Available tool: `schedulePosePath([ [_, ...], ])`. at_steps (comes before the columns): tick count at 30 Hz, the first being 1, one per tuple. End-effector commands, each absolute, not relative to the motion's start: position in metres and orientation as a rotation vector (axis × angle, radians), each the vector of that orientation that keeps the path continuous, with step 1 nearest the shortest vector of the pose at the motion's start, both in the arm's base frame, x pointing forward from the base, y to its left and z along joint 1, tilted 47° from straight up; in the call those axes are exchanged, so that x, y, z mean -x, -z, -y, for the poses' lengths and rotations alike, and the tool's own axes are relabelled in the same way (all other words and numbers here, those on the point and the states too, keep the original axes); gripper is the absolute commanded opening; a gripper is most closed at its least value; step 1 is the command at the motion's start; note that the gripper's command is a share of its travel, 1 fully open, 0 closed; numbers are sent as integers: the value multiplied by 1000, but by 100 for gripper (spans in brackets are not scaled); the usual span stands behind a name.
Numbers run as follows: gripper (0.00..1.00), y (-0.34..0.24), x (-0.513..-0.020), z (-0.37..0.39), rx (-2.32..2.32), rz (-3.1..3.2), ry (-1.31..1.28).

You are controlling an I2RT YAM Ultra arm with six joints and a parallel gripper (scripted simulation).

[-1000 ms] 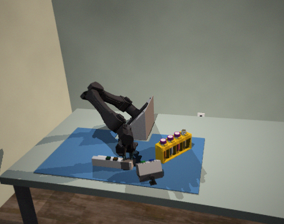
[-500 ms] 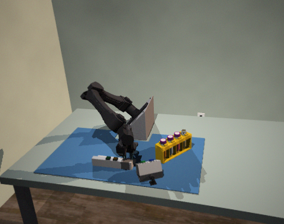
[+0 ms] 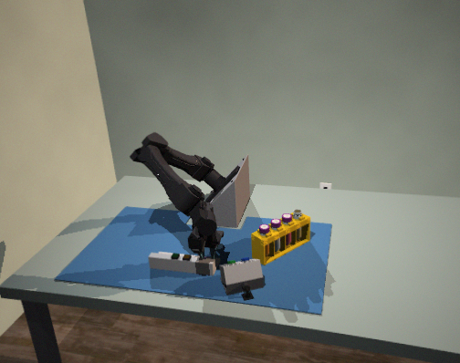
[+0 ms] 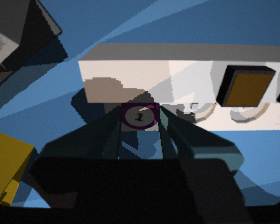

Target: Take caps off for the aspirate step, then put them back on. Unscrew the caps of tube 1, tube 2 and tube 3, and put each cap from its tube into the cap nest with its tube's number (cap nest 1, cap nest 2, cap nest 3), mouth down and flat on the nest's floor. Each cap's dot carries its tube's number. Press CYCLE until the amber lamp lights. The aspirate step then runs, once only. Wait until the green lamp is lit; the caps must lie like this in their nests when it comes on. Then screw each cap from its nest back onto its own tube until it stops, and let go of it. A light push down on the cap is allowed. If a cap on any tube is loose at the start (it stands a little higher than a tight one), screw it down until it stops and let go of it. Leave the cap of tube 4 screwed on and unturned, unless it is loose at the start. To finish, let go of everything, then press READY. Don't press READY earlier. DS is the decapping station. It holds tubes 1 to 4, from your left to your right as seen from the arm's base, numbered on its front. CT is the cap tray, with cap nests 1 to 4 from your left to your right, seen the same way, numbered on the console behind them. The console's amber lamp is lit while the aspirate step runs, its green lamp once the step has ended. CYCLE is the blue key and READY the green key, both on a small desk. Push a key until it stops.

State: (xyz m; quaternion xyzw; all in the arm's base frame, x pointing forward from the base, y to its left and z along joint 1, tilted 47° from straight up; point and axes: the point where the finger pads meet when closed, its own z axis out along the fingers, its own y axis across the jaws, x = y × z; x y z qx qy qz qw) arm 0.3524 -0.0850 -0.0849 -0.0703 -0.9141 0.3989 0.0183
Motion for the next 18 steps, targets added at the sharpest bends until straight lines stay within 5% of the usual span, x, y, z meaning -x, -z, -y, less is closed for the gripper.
schedulePosePath([
  [1, 0, 85, -355, 83, 219, 2852, -1242],
  [18, 0, 86, -355, 84, 219, 2852, -1242],
])
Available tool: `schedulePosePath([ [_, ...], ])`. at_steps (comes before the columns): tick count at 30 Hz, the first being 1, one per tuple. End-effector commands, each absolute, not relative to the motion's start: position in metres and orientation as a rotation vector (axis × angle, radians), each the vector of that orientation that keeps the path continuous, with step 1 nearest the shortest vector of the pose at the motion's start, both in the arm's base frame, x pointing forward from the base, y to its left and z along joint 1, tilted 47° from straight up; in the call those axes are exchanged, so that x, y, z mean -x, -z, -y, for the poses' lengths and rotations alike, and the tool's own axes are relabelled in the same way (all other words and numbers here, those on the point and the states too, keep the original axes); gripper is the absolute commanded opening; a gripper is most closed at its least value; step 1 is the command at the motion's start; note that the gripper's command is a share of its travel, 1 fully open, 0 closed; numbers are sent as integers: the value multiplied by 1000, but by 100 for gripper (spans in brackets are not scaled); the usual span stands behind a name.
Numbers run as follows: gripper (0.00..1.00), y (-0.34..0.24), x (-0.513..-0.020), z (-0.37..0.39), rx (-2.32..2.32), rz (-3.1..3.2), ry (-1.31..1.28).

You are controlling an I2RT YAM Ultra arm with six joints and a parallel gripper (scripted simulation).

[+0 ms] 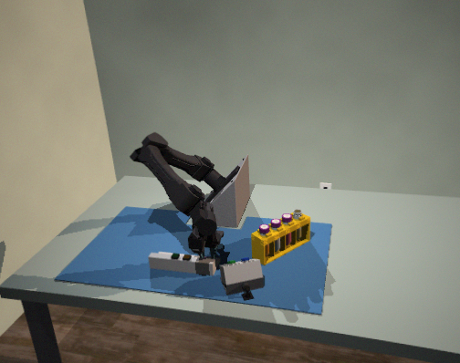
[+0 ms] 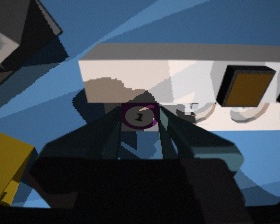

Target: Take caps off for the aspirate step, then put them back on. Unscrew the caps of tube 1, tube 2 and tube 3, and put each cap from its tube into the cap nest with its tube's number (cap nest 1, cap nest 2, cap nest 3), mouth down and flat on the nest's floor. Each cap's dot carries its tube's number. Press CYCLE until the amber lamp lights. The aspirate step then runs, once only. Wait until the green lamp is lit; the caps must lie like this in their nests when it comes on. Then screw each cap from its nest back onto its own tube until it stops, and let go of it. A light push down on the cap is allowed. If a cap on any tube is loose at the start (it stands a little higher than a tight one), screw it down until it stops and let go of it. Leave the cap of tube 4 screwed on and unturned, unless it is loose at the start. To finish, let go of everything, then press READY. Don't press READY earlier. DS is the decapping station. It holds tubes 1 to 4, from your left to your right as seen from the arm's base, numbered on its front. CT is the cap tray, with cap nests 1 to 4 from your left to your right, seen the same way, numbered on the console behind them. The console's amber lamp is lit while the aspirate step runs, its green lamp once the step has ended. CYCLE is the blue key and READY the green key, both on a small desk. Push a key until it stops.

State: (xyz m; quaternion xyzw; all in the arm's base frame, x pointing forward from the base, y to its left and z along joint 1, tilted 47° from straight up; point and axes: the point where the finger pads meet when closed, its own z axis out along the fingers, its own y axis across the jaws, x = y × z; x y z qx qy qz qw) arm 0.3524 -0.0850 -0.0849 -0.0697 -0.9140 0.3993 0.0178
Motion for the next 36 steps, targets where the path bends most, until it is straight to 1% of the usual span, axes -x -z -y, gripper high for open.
schedulePosePath([
  [1, 0, 86, -355, 84, 219, 2852, -1242],
  [6, 0, 87, -355, 84, 219, 2852, -1242],
  [7, 47, 87, -355, 84, 219, 2852, -1242],
  [21, 47, 87, -355, 84, 219, 2852, -1242],
  [36, 47, 42, -360, 37, 219, 2853, -1241],
])
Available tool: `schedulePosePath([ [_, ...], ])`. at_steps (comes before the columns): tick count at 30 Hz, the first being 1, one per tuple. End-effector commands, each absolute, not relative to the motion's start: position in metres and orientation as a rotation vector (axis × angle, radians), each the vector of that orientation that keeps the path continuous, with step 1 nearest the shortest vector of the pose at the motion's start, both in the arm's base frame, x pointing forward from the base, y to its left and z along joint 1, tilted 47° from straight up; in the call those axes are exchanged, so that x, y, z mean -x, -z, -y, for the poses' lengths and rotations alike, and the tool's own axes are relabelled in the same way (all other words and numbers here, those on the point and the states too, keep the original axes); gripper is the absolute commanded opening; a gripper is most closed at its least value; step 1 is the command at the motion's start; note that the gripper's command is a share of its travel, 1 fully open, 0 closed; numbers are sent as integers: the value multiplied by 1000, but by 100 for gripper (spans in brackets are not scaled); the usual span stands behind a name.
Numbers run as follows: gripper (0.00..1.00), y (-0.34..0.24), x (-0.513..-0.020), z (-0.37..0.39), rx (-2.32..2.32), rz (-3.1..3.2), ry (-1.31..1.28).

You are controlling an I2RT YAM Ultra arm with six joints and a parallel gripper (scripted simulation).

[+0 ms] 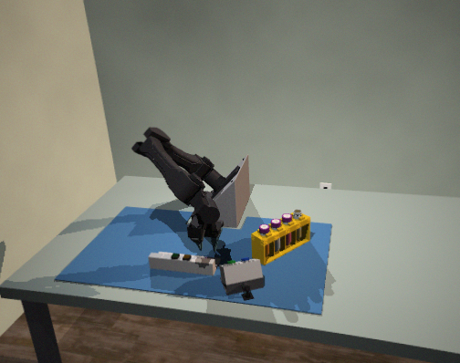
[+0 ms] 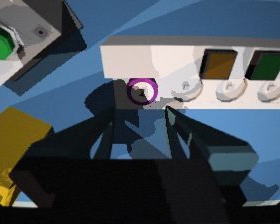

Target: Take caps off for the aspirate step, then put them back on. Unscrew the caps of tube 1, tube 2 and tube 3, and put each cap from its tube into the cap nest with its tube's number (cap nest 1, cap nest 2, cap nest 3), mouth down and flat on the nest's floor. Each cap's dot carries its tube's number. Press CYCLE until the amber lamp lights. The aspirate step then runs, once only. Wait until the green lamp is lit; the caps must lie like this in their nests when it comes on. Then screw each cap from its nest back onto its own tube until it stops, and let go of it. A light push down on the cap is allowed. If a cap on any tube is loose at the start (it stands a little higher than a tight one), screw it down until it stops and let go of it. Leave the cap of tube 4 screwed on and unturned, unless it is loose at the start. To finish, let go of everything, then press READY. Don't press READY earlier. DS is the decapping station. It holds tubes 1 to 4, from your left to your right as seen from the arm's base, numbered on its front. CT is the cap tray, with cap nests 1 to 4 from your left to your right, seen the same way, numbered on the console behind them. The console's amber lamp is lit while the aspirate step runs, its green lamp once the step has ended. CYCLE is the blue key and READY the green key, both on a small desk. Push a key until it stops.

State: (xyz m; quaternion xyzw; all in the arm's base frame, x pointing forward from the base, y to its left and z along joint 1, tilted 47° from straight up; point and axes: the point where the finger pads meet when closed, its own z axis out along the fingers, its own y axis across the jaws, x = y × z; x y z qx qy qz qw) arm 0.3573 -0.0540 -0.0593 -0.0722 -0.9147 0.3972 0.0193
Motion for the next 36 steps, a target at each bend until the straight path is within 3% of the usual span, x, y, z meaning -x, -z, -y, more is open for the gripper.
schedulePosePath([
  [1, 47, 39, -360, 33, 219, 2853, -1240],
  [17, 47, -7, -365, -16, 219, 2854, -1239],
  [36, 47, -7, -366, -16, 219, 2854, -1239],
])
